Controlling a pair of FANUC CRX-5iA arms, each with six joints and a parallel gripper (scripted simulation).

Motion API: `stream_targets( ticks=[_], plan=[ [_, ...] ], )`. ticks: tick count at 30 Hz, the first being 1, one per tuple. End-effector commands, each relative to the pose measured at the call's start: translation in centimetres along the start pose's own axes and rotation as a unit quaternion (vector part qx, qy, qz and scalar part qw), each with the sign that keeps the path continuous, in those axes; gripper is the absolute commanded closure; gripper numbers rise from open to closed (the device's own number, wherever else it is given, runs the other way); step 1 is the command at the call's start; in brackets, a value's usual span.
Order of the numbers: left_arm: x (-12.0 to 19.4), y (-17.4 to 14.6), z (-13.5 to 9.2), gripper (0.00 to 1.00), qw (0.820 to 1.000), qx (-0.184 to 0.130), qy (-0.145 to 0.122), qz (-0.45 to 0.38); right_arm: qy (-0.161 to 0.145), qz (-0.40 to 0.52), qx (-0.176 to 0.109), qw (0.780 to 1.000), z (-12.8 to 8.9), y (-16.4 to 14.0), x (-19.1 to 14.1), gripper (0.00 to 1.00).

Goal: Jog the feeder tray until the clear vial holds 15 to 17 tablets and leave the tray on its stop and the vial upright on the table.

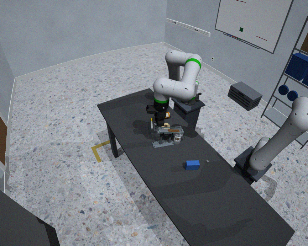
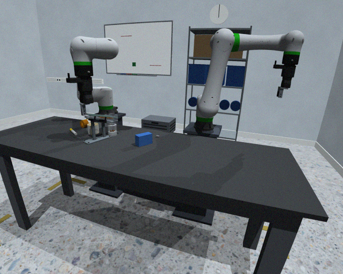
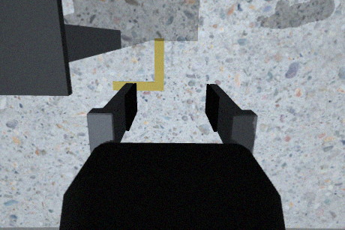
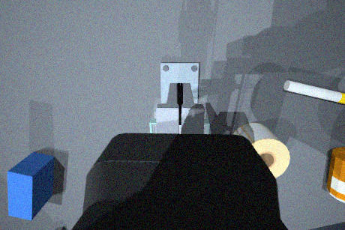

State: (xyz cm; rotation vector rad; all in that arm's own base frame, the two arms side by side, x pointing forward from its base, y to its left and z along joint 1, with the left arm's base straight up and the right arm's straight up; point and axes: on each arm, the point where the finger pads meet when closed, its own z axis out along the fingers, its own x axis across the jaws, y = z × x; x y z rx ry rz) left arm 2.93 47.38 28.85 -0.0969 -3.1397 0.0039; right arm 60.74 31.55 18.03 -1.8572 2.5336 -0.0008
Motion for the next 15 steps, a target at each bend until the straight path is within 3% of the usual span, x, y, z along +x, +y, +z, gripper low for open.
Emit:
stream_targets(
  ticks=[1, 12, 15],
  plan=[
    [0.0, 0.0, -0.1, 0.00, 1.000, -0.001, 0.000, 0.000, -0.001, 0.000, 0.001, 1.000, -0.2, 0.0, 0.0, 1.00],
    [0.0, 0.0, -0.1, 0.00, 1.000, -0.001, 0.000, 0.000, -0.001, 0.000, 0.001, 1.000, -0.2, 0.0, 0.0, 1.00],
    [0.0, 0.0, -0.1, 0.00, 1.000, -0.001, 0.000, 0.000, -0.001, 0.000, 0.001, 1.000, -0.6, -1.5, 0.0, 1.00]
  ],
)
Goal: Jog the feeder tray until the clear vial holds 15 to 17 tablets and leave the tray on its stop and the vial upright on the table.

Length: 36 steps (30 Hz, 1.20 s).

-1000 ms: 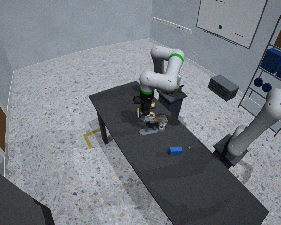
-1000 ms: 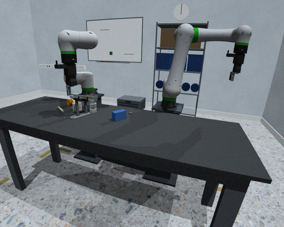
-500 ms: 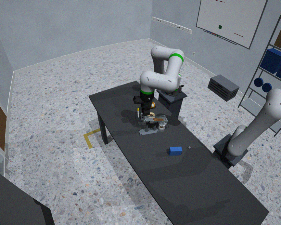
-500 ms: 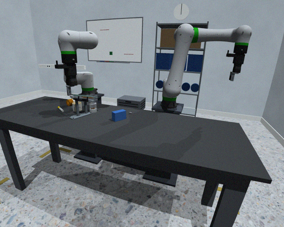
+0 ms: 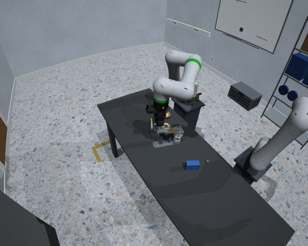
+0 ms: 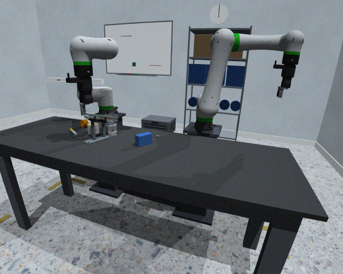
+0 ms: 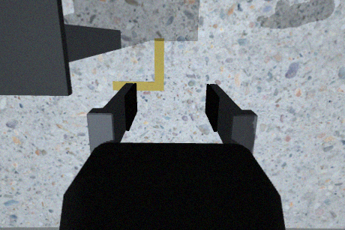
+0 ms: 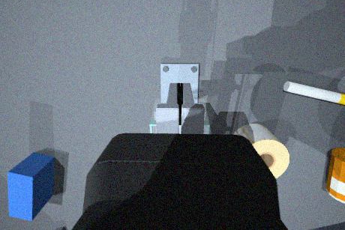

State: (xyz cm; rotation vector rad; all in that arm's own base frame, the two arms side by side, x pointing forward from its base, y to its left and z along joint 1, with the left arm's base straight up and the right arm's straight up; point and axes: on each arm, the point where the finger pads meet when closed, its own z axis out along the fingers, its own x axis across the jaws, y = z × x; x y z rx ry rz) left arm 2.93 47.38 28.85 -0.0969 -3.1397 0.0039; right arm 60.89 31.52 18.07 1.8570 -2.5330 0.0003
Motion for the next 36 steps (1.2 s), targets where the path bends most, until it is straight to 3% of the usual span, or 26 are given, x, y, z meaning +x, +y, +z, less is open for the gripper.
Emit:
stream_targets(
  ticks=[1, 36],
  plan=[
    [-0.02, 0.03, -0.11, 0.00, 1.000, -0.001, 0.000, 0.000, -0.001, 0.000, 0.001, 1.000, -0.77, -2.25, -0.01, 1.00],
    [-0.02, 0.03, -0.11, 0.00, 1.000, -0.001, 0.000, 0.000, -0.001, 0.000, 0.001, 1.000, -0.92, -2.83, -0.01, 1.00]
  ],
)
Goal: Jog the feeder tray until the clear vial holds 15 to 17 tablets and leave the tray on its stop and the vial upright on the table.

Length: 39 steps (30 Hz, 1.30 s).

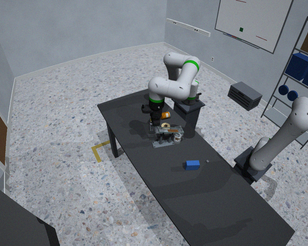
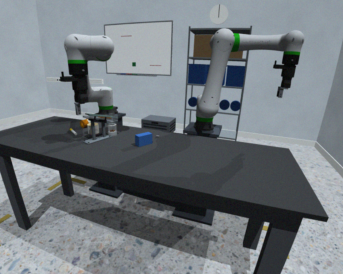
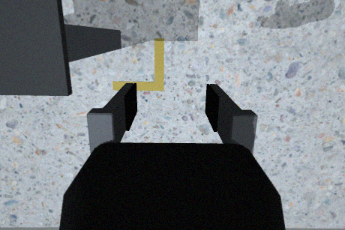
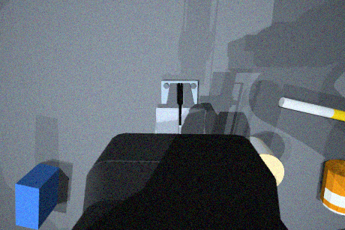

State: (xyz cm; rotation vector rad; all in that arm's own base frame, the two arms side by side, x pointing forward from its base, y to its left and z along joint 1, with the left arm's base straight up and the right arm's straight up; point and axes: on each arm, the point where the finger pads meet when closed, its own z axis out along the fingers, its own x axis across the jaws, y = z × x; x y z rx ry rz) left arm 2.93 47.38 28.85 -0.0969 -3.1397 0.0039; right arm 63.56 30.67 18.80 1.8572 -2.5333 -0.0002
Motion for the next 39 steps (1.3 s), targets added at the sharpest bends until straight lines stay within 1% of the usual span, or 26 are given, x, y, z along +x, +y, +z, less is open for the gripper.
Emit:
stream_targets(
  ticks=[1, 23, 39],
  plan=[
    [0.0, 0.0, -0.1, 0.00, 1.000, -0.001, 0.000, 0.000, -0.001, 0.000, 0.001, 1.000, -0.2, 0.0, 0.0, 1.00],
    [0.0, 0.0, -0.1, 0.00, 1.000, -0.001, 0.000, 0.000, -0.001, 0.000, 0.001, 1.000, 0.1, 1.0, 0.0, 1.00],
    [0.0, 0.0, -0.1, 0.00, 1.000, -0.001, 0.000, 0.000, -0.001, 0.000, 0.001, 1.000, 0.5, 2.6, 0.0, 1.00]
  ],
)
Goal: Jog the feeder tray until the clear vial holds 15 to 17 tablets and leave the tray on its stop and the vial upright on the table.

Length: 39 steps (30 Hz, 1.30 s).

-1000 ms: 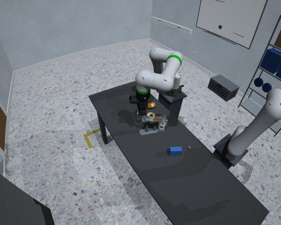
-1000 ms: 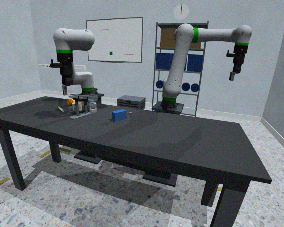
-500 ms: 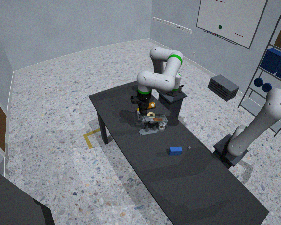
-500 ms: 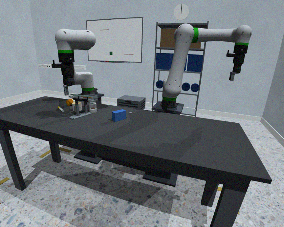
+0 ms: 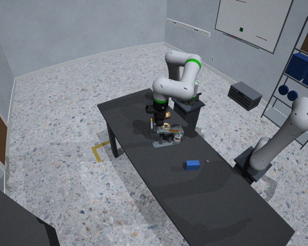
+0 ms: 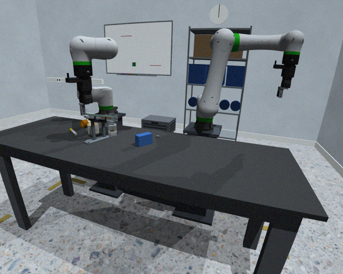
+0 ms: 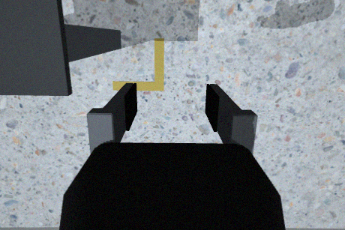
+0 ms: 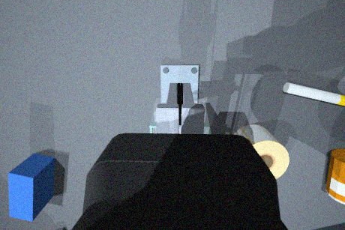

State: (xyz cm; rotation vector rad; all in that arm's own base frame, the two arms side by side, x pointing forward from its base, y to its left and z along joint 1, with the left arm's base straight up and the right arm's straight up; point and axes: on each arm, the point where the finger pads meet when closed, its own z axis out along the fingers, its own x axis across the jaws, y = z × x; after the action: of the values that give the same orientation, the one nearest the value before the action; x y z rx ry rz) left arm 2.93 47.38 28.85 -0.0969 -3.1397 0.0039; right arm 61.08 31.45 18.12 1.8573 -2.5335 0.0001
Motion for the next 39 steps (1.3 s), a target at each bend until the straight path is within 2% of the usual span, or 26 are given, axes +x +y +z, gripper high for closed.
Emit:
stream_targets(
  ticks=[1, 29, 33, 39],
  plan=[
    [0.0, 0.0, -0.1, 0.00, 1.000, -0.001, 0.000, 0.000, -0.001, 0.000, 0.001, 1.000, -0.2, 0.0, 0.0, 1.00],
    [0.0, 0.0, -0.1, 0.00, 1.000, -0.001, 0.000, 0.000, -0.001, 0.000, 0.001, 1.000, -0.1, 0.4, 0.0, 1.00],
    [0.0, 0.0, -0.1, 0.00, 1.000, -0.001, 0.000, 0.000, -0.001, 0.000, 0.001, 1.000, -0.7, -2.0, 0.0, 1.00],
    [0.0, 0.0, -0.1, 0.00, 1.000, -0.001, 0.000, 0.000, -0.001, 0.000, 0.001, 1.000, -0.9, -2.6, 0.0, 1.00]
  ],
)
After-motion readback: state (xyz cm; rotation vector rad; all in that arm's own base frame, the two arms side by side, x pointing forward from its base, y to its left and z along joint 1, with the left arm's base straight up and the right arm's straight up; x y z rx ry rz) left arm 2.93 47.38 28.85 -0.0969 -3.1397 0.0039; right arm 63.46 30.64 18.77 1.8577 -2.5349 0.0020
